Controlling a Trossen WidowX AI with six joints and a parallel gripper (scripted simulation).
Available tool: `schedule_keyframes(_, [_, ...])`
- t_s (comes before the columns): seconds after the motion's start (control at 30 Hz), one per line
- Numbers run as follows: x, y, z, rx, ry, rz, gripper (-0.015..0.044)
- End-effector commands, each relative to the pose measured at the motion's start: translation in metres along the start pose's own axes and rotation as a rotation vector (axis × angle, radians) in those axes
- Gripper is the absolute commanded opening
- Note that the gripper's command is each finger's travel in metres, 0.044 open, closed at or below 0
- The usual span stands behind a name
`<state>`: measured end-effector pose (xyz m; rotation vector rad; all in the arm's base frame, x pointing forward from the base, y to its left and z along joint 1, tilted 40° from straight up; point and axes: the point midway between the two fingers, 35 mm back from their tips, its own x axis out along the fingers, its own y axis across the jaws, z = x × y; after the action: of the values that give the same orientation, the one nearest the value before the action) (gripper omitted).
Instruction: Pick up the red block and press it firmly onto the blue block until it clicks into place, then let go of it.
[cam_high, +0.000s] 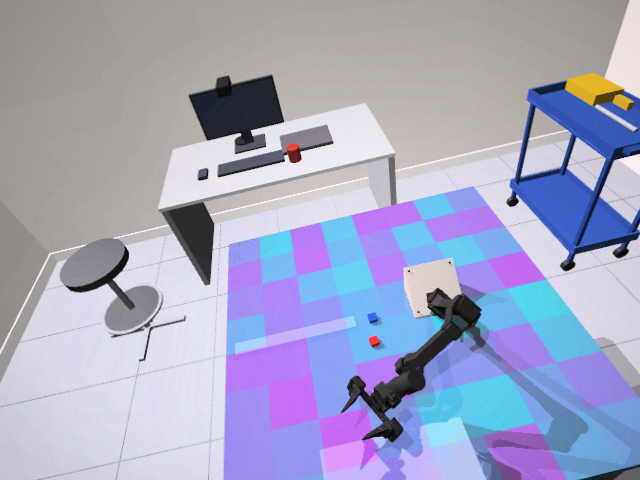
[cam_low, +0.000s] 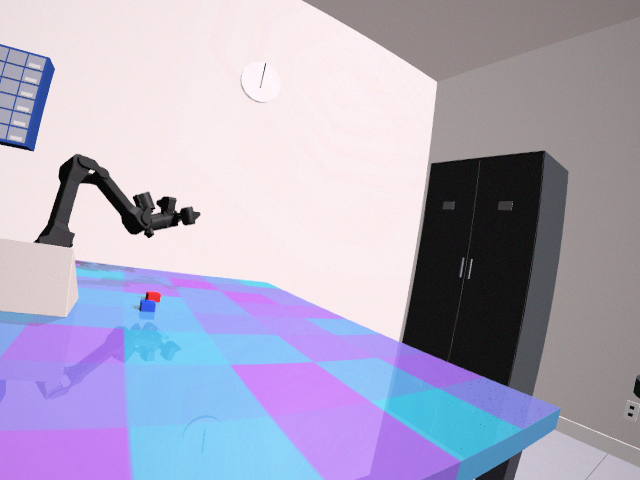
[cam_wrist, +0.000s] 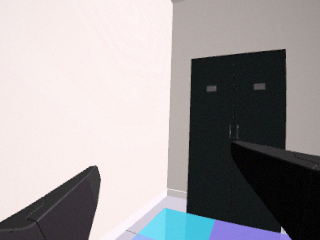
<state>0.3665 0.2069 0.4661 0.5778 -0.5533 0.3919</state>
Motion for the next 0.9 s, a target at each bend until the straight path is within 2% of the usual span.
schedule_keyframes(0.0, [0.000,0.000,0.000,0.000,0.000,0.000,0.0426])
schedule_keyframes(0.1, [0.003,-0.015,-0.018,-0.086,0.093,-0.013,0.0440])
schedule_keyframes(0.23, [-0.001,-0.064,-0.065,-0.283,0.359,-0.046,0.0440])
schedule_keyframes(0.4, [-0.031,-0.130,-0.111,-0.435,0.707,-0.083,0.0440])
schedule_keyframes(0.63, [-0.108,-0.211,-0.144,-0.454,1.183,-0.130,0.0440])
schedule_keyframes(0.87, [-0.210,-0.251,-0.138,-0.226,1.613,-0.172,0.0440])
